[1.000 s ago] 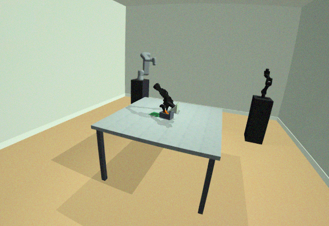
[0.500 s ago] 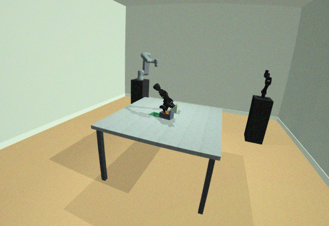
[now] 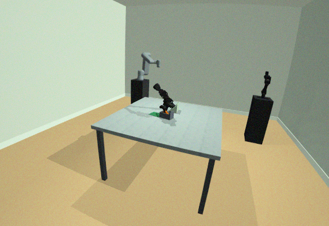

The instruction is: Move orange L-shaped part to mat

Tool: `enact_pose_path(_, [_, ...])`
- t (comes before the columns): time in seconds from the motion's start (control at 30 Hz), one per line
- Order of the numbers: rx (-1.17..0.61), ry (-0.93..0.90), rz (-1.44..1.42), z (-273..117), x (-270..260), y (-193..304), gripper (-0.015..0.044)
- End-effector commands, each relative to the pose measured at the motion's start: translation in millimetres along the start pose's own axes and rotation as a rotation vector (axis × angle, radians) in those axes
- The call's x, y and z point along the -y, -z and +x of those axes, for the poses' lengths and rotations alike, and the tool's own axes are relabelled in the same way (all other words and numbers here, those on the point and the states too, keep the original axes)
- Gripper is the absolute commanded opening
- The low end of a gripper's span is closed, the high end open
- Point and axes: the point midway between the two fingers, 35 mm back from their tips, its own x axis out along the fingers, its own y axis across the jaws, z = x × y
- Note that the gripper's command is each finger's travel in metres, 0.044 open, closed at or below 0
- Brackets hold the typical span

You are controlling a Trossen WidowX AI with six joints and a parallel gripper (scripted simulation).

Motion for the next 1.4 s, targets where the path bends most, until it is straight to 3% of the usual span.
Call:
enact_pose_path(0.0, [-0.001,-0.001,0.001,-1,0,0,0.0])
enact_pose_path(1.37, [-0.001,0.003,-0.003,-64,0,0,0.0])
